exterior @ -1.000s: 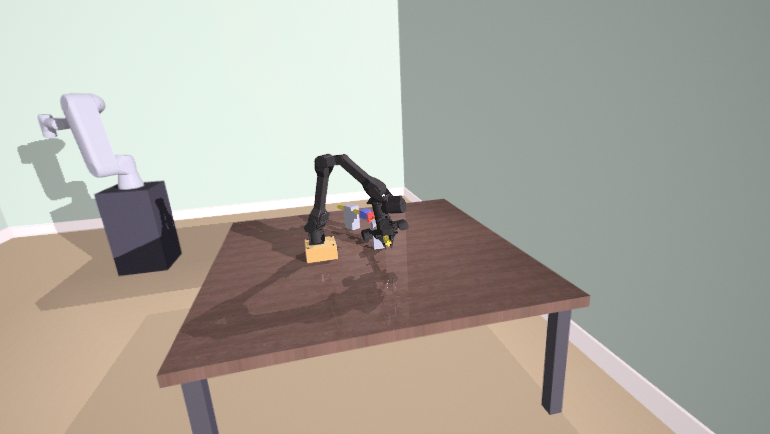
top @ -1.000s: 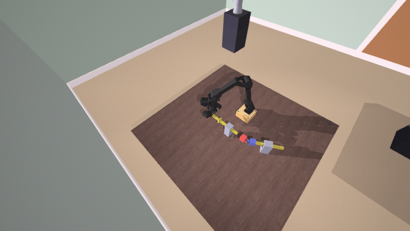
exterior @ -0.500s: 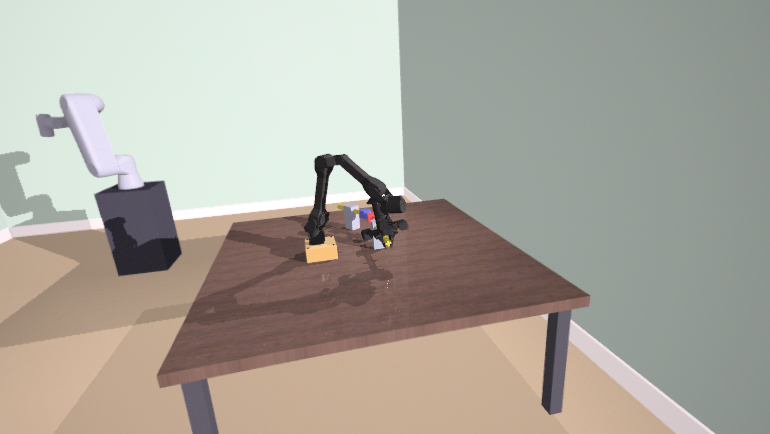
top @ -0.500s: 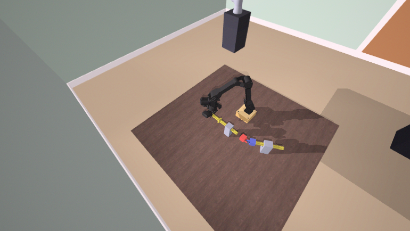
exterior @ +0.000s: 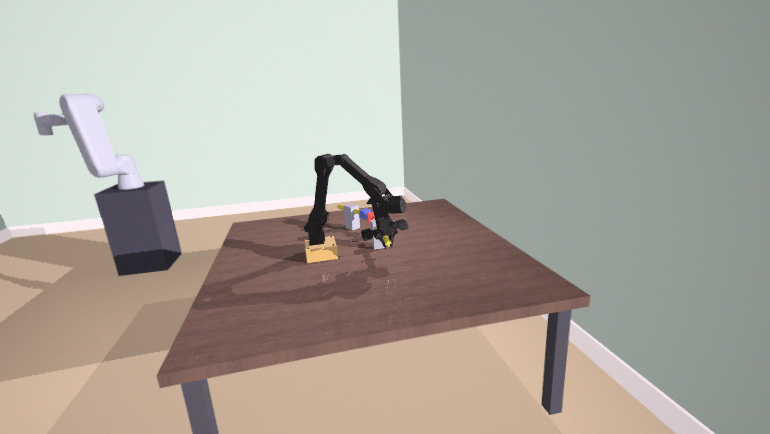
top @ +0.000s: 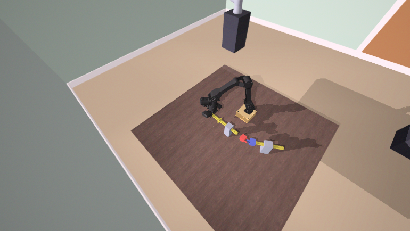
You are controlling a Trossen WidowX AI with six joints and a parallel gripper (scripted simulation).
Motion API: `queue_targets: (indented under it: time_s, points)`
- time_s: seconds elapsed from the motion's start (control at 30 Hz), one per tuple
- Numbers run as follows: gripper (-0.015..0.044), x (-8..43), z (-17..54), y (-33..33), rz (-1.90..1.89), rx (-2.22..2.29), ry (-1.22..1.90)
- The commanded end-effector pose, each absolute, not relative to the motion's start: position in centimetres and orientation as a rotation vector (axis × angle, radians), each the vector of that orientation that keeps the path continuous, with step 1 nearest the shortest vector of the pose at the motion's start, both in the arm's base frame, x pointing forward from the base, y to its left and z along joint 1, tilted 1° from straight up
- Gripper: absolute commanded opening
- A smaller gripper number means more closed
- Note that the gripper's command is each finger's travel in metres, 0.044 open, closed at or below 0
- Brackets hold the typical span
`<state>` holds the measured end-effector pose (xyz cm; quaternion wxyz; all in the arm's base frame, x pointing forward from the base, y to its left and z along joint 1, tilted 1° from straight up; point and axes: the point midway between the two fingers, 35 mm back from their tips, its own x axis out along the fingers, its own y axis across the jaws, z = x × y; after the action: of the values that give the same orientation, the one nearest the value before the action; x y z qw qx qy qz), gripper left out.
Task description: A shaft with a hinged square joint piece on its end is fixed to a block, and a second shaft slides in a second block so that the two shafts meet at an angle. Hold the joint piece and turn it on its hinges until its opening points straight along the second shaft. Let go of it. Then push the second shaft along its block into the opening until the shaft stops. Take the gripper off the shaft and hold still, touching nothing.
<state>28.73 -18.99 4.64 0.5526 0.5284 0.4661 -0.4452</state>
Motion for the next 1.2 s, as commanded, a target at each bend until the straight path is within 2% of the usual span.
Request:
queue_targets:
  time_s: [0.0,1.17]
  points:
    - [0.0067,28.73,4.64,-18.99,-1.053,1.249,1.102]
    - [0.0067,28.72,4.48,-18.93,-1.063,1.247,1.115]
